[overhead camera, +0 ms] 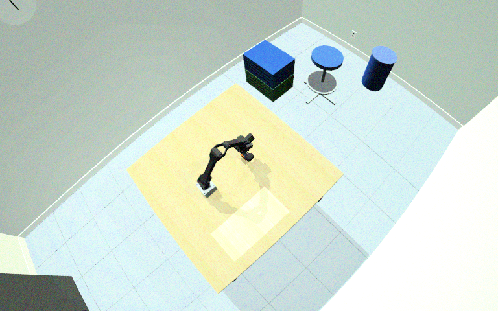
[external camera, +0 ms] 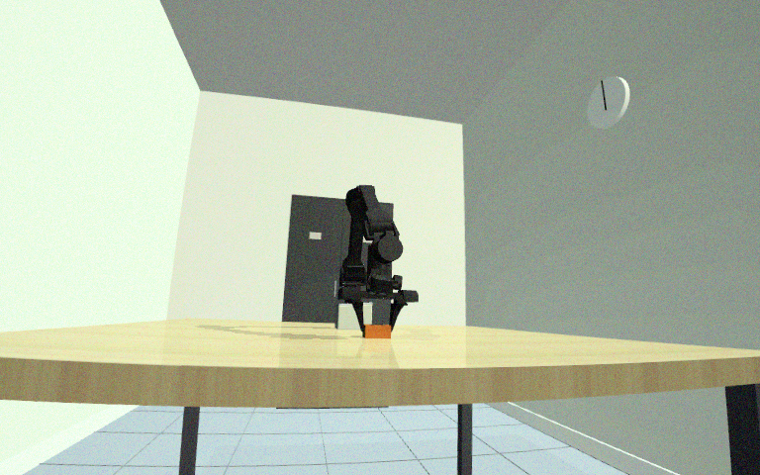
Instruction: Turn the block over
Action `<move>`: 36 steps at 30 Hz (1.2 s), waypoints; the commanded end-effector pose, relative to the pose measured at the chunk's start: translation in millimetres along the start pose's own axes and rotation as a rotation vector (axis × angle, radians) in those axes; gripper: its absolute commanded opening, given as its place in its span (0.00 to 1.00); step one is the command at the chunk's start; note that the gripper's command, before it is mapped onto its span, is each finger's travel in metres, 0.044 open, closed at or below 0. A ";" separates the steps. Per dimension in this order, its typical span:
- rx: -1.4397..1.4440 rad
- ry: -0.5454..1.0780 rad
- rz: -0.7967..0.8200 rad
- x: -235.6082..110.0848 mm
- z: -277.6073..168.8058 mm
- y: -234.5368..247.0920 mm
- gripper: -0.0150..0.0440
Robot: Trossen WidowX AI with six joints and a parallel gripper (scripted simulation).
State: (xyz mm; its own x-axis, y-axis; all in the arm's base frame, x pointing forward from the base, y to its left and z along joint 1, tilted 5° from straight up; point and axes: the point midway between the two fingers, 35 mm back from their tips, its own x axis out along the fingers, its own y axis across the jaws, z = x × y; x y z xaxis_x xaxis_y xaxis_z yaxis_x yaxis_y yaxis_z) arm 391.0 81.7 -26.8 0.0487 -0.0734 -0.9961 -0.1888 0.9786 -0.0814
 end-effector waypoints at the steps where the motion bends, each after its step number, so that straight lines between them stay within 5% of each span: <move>1: -0.003 0.000 0.005 0.5 0.0 0.6 0.71; 20: -0.003 0.000 0.005 0.5 0.0 0.6 0.50; 26: -0.003 0.000 0.005 -28.4 0.3 0.5 0.25; 36: -0.003 -0.083 0.007 -24.3 2.6 1.0 0.25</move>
State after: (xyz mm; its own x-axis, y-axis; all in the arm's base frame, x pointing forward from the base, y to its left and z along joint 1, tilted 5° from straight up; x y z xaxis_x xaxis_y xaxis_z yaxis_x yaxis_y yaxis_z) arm 392.4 84.3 -1.1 0.0995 -0.0592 -0.9933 -0.1905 0.9786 -0.0774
